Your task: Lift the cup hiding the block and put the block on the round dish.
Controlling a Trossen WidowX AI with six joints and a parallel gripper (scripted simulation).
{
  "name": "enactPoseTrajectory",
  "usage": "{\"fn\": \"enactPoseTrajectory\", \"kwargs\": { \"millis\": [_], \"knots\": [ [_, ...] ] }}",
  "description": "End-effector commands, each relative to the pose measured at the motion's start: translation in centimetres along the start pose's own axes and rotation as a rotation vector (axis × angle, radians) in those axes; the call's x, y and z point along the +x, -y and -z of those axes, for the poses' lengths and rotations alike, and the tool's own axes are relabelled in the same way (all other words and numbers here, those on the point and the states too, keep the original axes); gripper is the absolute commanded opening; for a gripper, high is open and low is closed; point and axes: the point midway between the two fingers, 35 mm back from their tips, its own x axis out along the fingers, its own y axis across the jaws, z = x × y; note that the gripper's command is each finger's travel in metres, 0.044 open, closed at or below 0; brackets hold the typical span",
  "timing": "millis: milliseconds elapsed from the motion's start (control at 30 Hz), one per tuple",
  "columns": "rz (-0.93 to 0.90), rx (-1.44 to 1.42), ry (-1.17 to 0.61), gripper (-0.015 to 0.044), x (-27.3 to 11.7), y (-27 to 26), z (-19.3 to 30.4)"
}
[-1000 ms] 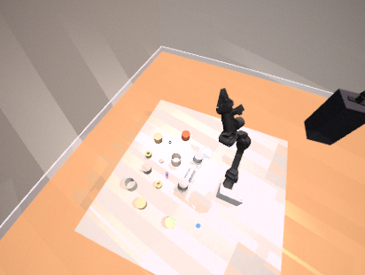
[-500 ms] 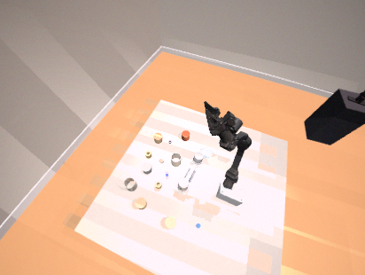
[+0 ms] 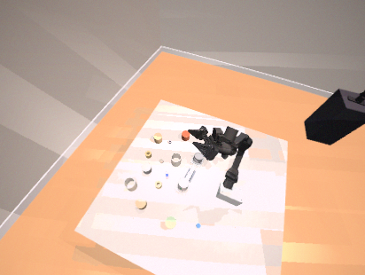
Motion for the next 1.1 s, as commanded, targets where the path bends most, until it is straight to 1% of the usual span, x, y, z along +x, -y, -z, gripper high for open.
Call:
{"fn": "enactPoseTrajectory", "kwargs": {
  "millis": [0, 233, 500, 800, 1067],
  "knots": [
    [-0.015, 0.032, -0.104, 0.0440, -0.7, -0.7, 2.5],
    [-0.018, 0.074, -0.333, 0.0440, -2.7, -1.8, 8.4],
    [0.039, 0.094, -0.589, 0.0440, -6.6, -1.8, 14.9],
    [0.180, 0.069, -0.849, 0.0440, -12.5, 0.1, 20.9],
    [0.362, -0.022, -1.024, 0.0440, -18.7, 3.5, 24.2]
  ]
}}
